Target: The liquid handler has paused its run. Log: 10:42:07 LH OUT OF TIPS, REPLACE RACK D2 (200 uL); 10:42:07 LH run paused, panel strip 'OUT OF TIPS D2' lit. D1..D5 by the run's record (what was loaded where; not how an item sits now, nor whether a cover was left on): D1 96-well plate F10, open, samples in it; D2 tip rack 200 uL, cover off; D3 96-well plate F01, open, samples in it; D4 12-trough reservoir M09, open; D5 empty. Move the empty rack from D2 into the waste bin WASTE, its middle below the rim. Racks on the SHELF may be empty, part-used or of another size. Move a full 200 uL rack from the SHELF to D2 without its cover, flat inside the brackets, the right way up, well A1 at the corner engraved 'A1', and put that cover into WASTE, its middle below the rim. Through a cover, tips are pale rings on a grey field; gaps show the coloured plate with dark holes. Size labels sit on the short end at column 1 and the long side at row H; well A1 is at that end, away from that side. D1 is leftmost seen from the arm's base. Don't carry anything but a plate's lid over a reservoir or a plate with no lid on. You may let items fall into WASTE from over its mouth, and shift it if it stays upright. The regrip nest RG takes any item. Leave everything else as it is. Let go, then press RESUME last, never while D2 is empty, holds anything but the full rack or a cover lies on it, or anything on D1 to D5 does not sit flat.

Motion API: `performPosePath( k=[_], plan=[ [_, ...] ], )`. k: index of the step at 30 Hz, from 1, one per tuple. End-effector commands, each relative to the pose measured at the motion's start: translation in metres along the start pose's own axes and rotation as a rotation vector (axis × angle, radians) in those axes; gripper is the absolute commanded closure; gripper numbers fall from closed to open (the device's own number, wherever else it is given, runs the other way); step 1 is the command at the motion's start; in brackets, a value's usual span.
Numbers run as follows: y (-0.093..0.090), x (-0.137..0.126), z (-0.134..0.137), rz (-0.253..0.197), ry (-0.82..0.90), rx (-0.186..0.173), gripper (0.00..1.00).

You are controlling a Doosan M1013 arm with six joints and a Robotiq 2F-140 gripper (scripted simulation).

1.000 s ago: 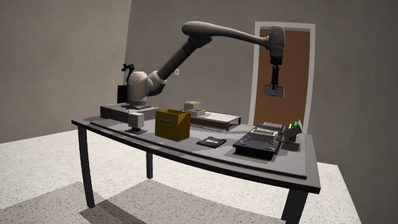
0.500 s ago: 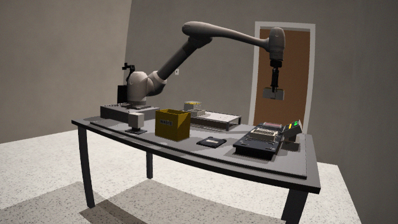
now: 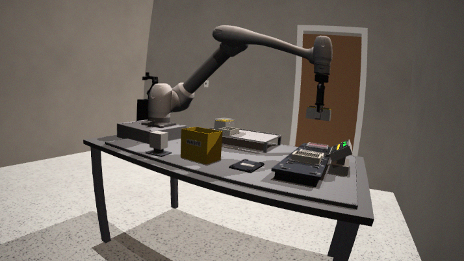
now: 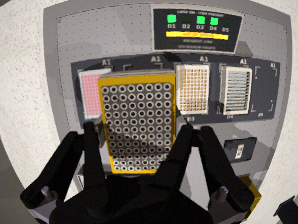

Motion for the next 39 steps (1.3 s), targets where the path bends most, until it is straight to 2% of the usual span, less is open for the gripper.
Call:
performPosePath(
  k=[1, 39],
  plan=[
    [-0.004, 0.0, 0.0, 0.0, 0.0, 0.0, 1.0],
    [-0.059, 0.0, 0.0, 0.0, 0.0, 0.0, 1.0]
  ],
)
Point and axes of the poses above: the point where the finger pads meet when closed, its own y axis back along the fingers, its own z axis across the jaws, x = y × z, the point moved 9 cm from there along y, back along the fingers, and after that the axes turned 1 degree about y, right-handed, at the moved point
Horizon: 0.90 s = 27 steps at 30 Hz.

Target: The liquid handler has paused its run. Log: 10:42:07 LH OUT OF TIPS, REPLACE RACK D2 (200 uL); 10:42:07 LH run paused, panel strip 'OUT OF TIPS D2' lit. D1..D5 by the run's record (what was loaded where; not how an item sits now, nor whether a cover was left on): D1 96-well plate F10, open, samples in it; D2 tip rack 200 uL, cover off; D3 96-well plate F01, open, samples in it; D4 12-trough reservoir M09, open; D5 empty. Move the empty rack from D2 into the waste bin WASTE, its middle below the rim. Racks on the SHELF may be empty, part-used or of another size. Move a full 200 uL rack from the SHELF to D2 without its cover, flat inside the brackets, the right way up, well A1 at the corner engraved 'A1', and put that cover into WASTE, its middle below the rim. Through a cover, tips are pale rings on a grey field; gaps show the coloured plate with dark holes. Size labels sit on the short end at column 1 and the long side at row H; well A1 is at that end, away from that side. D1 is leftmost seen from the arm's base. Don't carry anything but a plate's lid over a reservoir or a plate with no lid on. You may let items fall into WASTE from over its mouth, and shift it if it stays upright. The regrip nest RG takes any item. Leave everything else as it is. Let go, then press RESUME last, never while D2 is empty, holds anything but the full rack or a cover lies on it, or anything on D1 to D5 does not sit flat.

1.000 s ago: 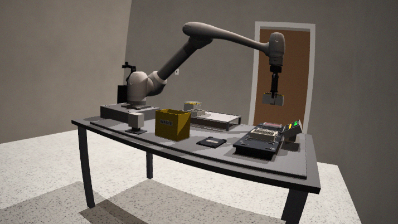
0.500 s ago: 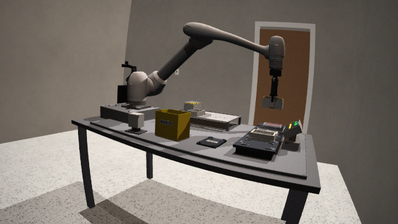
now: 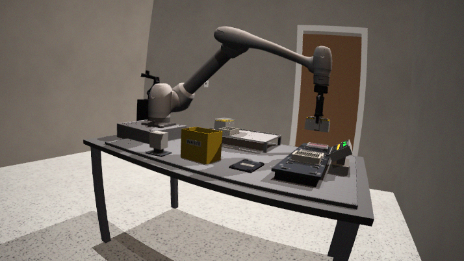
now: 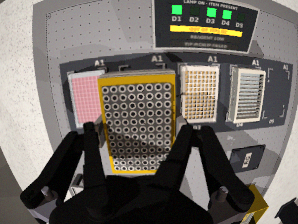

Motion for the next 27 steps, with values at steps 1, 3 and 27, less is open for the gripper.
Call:
performPosePath(
  k=[1, 3, 27],
  plan=[
    [-0.001, 0.0, 0.0, 0.0, 0.0, 0.0, 1.0],
    [-0.004, 0.0, 0.0, 0.0, 0.0, 0.0, 1.0],
    [-0.041, 0.0, 0.0, 0.0, 0.0, 0.0, 1.0]
  ],
)
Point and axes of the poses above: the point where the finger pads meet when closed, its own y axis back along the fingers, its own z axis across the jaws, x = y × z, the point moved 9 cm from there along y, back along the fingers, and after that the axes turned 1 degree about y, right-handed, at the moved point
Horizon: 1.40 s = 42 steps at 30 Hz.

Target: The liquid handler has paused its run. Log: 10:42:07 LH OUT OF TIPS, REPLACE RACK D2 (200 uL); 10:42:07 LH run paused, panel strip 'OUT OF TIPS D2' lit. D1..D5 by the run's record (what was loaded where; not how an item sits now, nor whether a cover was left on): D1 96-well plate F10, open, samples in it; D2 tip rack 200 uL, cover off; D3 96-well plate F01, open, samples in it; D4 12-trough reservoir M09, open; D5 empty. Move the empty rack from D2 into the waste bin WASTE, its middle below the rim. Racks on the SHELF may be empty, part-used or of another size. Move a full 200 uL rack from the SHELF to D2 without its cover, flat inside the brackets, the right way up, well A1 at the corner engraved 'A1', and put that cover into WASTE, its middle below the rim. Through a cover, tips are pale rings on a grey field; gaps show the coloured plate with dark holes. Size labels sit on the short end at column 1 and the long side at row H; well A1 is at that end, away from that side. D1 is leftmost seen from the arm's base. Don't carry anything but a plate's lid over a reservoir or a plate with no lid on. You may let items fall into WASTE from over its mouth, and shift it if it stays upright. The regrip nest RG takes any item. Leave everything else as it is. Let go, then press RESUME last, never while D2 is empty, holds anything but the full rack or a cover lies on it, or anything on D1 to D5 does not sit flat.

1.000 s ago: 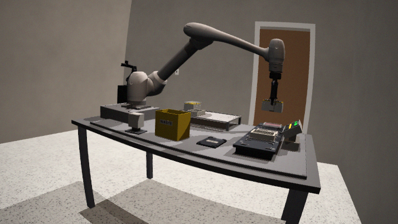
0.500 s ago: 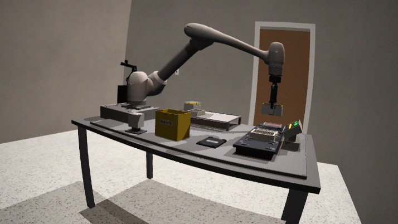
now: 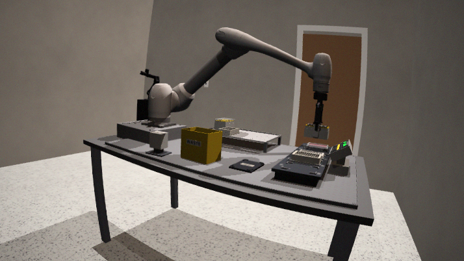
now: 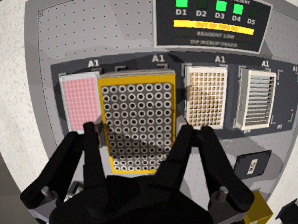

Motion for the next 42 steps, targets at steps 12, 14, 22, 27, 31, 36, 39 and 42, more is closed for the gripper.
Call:
performPosePath(
  k=[12, 14, 22, 27, 31, 36, 39, 42],
  plan=[
    [-0.019, 0.0, 0.0, 0.0, 0.0, 0.0, 1.0],
    [-0.022, 0.0, 0.0, 0.0, 0.0, 0.0, 1.0],
    [-0.036, 0.0, 0.0, 0.0, 0.0, 0.0, 1.0],
    [-0.041, 0.0, 0.0, 0.0, 0.0, 0.0, 1.0],
    [-0.047, 0.0, 0.0, 0.0, 0.0, 0.0, 1.0],
    [-0.056, 0.0, 0.0, 0.0, 0.0, 0.0, 1.0],
    [-0.061, 0.0, 0.0, 0.0, 0.0, 0.0, 1.0],
    [-0.062, 0.0, 0.0, 0.0, 0.0, 0.0, 1.0]
  ],
)
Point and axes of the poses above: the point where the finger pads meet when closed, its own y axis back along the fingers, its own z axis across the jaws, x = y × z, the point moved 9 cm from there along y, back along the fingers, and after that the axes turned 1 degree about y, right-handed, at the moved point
